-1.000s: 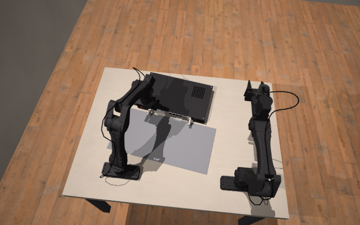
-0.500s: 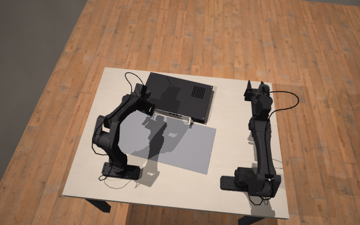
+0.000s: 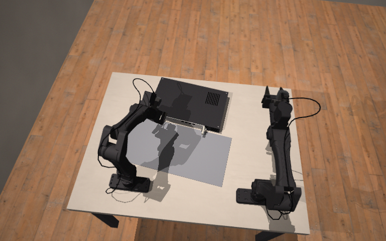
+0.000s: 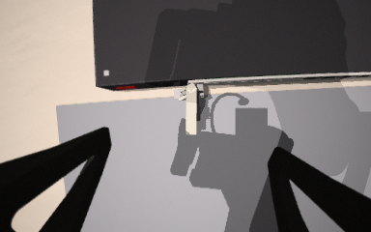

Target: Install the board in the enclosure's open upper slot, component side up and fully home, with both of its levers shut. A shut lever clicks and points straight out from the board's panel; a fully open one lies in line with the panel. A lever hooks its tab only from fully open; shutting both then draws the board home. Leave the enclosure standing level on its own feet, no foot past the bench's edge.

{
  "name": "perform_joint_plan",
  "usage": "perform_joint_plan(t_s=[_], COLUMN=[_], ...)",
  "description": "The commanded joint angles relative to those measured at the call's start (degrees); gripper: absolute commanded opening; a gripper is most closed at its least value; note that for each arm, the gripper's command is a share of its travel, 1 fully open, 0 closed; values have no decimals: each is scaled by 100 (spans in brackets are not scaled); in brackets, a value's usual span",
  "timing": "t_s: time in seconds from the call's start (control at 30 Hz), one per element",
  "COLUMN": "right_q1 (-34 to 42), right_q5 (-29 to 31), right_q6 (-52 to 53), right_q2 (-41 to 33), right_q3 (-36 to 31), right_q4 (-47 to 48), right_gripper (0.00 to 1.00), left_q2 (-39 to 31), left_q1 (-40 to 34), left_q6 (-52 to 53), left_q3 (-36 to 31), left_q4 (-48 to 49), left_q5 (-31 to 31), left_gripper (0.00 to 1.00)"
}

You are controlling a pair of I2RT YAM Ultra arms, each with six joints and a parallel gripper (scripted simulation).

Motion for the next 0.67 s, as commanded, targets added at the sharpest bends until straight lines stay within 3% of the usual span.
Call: perform_joint_plan(t_s=[0.0, 0.63], right_q1=[-32, -32], right_q5=[-45, -45], right_q6=[-24, -24], right_q2=[-8, -8], right_q3=[13, 13], right_q4=[119, 119], right_gripper=[64, 64], left_q2=[-175, -124], left_q1=[39, 13], left_q6=[33, 34], left_q3=[-31, 18], left_q4=[148, 150], left_q5=[61, 62], left_gripper=[100, 100])
